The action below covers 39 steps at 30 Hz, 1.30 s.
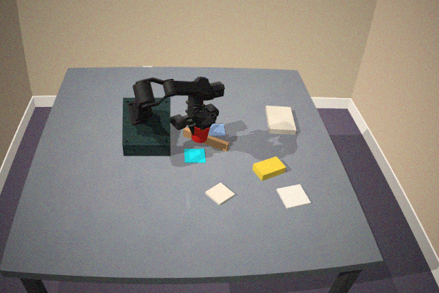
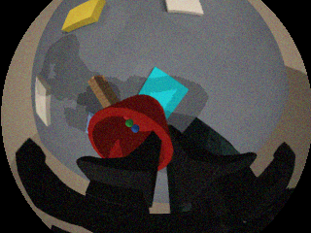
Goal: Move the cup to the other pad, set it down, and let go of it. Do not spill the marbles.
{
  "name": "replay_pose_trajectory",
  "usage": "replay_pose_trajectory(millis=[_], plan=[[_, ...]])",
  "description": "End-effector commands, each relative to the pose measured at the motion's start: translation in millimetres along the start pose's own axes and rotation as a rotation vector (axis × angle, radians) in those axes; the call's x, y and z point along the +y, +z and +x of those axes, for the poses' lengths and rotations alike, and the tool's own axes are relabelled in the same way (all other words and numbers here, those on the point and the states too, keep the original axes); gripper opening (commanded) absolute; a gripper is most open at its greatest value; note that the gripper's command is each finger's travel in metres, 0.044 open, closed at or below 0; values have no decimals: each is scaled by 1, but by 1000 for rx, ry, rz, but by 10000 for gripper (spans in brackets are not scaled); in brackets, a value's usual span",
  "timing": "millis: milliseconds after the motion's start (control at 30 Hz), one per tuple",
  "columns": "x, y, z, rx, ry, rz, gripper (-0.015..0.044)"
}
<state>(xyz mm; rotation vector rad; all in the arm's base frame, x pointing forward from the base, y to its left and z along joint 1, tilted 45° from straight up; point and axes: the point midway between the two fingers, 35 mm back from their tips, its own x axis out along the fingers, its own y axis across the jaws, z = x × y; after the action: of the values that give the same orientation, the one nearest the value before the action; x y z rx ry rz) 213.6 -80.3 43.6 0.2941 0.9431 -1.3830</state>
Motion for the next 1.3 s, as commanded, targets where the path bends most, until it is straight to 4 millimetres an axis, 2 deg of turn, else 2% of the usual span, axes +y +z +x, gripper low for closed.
replay_pose_trajectory(millis=[0,533,1267], plan=[[-6,3,0,-4,-1,-4,0],[-29,14,-1,-5,-3,-5,0],[-29,15,21,-3,-2,-5,0]])
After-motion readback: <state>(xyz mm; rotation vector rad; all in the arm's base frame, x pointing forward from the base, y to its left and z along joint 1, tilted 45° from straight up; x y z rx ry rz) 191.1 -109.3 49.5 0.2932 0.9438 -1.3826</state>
